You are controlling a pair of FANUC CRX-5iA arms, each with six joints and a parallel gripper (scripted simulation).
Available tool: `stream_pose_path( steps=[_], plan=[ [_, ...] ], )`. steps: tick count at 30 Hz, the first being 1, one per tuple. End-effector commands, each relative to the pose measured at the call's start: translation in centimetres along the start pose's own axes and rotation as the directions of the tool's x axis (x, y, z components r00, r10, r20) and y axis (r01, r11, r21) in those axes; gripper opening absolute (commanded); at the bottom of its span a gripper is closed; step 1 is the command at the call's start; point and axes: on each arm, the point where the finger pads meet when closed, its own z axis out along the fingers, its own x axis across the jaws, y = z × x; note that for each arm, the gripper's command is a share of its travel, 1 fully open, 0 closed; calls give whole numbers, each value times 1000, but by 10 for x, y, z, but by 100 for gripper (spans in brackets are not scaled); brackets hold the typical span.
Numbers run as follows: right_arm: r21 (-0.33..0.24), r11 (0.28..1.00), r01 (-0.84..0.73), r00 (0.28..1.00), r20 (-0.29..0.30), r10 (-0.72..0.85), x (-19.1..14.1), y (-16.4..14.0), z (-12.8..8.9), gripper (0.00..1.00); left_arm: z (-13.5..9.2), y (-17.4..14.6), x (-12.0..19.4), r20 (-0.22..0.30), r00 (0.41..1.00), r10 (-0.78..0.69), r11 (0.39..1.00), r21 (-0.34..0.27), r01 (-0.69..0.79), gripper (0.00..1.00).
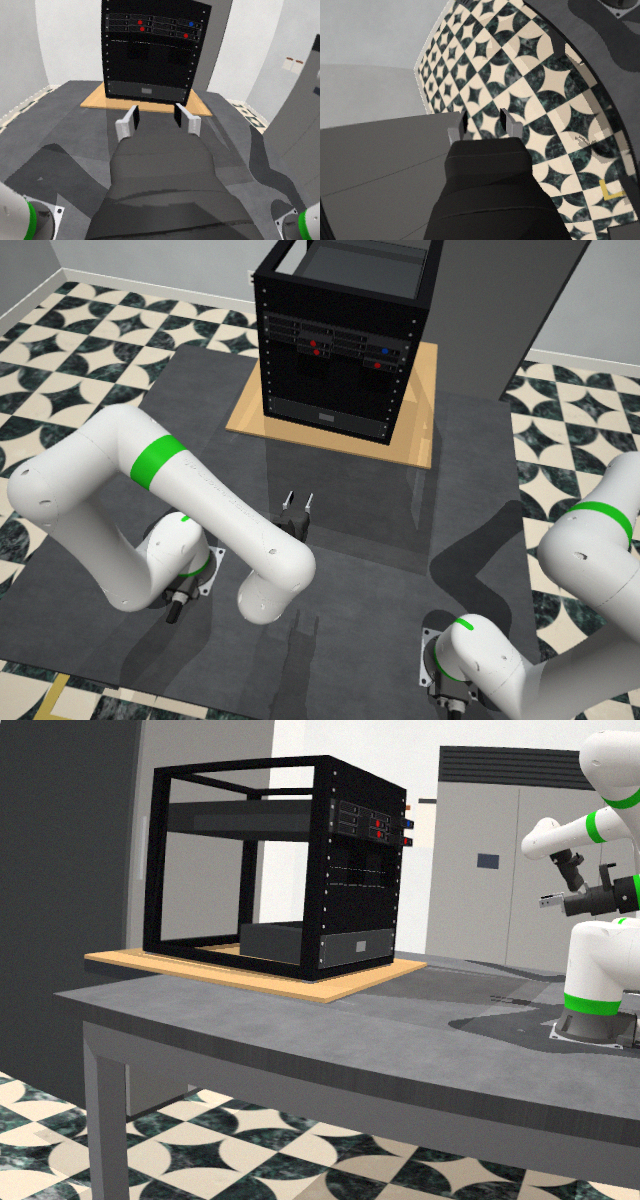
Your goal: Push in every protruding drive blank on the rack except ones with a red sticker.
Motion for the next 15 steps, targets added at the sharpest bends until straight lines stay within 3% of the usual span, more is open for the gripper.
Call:
stream_pose_path(
  steps=[1, 8, 14, 15],
  plan=[
    [60, 987, -149, 979, -132, 156, -13, -33, 34, 100, 11, -7, 9, -7, 996, -84, 996, 3, 84, 100],
    [195, 888, -417, 826, -326, 460, -18, -87, 72, 100, 47, -37, 31, -34, 939, -342, 939, 17, 343, 100],
    [303, 762, -572, 635, -424, 646, -22, -118, 87, 100, 79, -66, 44, -66, 843, -534, 843, 29, 537, 100],
    [303, 762, -572, 635, -424, 646, -22, -118, 87, 100, 79, -66, 44, -66, 843, -534, 843, 29, 537, 100]
  ],
)
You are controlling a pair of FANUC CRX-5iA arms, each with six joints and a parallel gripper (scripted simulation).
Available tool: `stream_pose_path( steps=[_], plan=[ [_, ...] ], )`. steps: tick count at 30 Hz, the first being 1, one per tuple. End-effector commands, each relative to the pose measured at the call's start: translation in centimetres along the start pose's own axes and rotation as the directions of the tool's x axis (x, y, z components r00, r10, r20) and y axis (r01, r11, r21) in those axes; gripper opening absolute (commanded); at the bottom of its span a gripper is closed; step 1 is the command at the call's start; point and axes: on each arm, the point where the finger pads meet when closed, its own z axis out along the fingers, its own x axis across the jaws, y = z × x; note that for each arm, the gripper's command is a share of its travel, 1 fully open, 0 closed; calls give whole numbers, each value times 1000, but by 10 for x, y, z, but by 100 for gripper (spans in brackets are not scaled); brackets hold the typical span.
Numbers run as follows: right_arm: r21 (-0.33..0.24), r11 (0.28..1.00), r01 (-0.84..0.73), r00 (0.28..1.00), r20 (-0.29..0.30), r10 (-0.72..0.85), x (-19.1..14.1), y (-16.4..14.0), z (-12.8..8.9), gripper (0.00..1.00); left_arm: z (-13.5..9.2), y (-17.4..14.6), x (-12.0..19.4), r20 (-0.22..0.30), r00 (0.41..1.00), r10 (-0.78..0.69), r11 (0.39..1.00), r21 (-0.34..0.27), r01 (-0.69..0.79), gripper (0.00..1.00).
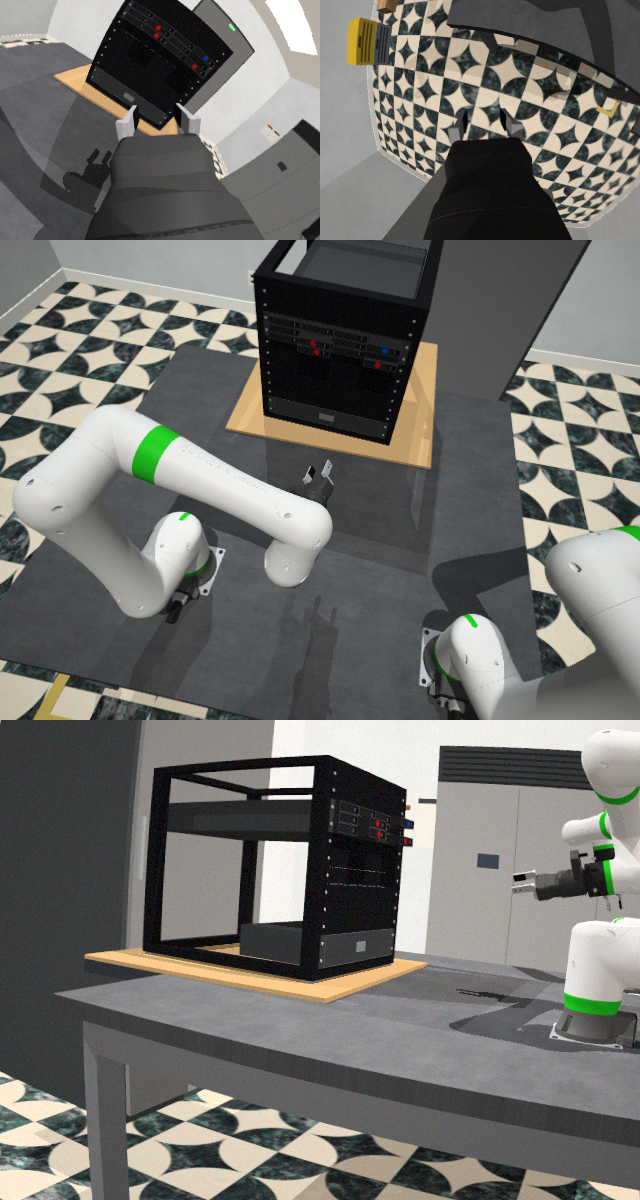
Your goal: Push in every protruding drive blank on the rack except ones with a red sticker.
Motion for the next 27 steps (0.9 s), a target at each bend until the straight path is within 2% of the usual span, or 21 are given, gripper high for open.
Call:
stream_pose_path(
  steps=[1, 6, 11, 16, 18, 27],
  plan=[
    [23, 996, -88, 993, -79, 89, -12, -8, 5, 100, 9, -4, 7, -8, 999, -52, 999, 5, 52, 100],
    [45, 977, -209, 962, -172, 213, -25, -17, 7, 100, 36, -22, 24, -37, 976, -217, 976, 22, 217, 100],
    [60, 959, -276, 933, -224, 282, -32, -21, 6, 100, 61, -42, 40, -71, 931, -359, 932, 33, 362, 100],
    [66, 951, -303, 919, -245, 310, -35, -22, 5, 100, 83, -62, 52, -107, 873, -476, 875, 38, 482, 100],
    [66, 951, -303, 919, -245, 310, -35, -22, 5, 100, 83, -62, 52, -107, 873, -476, 875, 38, 482, 100],
    [67, 949, -307, 916, -249, 314, -35, -22, 5, 100, 115, -96, 69, -166, 763, -625, 769, 35, 638, 100]
  ],
)
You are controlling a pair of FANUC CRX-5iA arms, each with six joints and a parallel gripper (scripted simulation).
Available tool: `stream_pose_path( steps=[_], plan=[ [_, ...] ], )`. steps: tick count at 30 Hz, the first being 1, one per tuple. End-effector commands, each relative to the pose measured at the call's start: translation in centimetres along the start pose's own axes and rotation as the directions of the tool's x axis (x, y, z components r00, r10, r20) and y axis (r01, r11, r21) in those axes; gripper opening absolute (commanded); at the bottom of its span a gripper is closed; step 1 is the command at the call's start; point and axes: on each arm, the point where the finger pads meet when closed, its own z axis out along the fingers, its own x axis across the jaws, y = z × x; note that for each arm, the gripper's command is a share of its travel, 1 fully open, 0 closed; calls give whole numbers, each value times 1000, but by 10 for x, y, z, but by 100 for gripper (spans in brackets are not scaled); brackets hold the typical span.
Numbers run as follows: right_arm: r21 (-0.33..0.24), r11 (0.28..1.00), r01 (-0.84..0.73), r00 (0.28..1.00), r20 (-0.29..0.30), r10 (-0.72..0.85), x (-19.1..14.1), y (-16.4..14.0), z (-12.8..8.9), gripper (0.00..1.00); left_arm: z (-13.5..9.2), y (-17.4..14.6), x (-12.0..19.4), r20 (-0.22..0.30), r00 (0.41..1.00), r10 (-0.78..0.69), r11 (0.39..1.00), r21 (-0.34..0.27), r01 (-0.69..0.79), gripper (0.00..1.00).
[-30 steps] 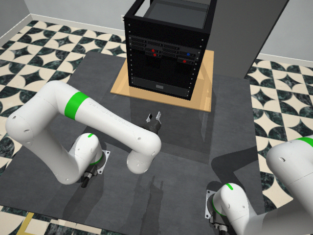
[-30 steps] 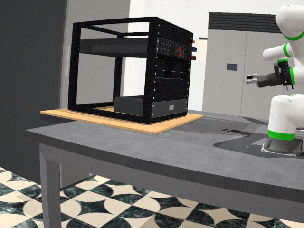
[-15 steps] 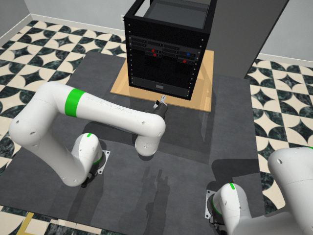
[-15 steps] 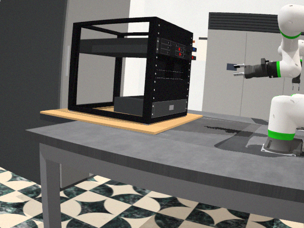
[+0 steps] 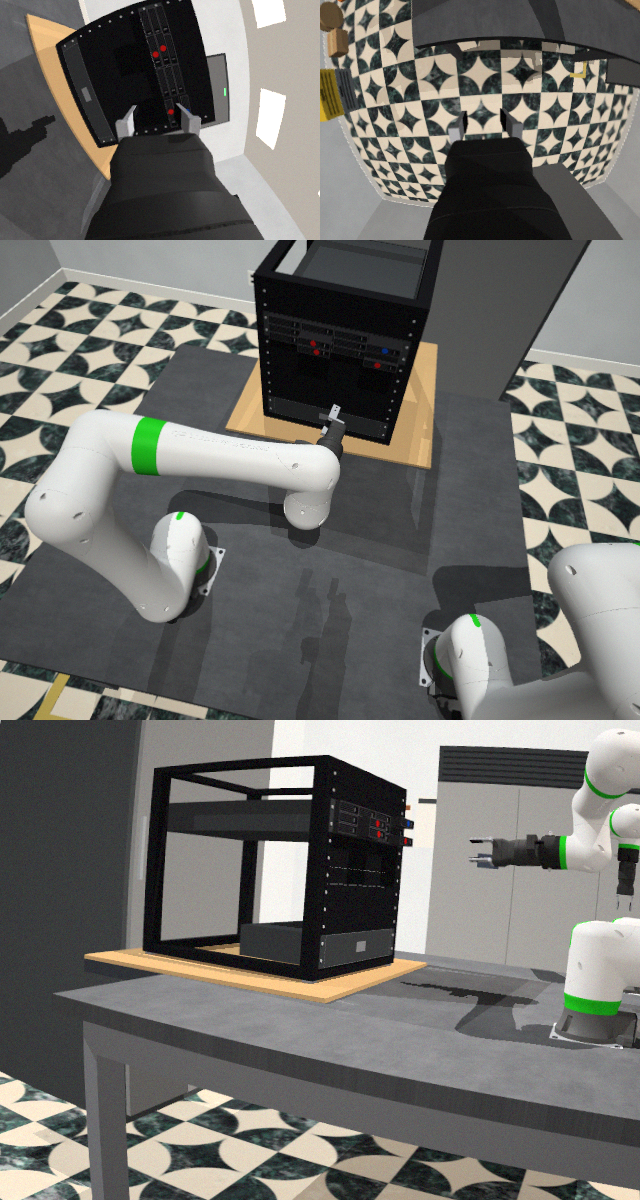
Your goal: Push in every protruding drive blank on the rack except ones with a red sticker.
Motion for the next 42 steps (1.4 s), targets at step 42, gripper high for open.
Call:
stream_pose_path(
  steps=[42],
  plan=[
    [-2, 1000, 0, 1000, 0, 0, 0, 0, -1, 100, 48, -29, 40, -84, 968, -238, 971, 13, 239, 100]
  ],
)
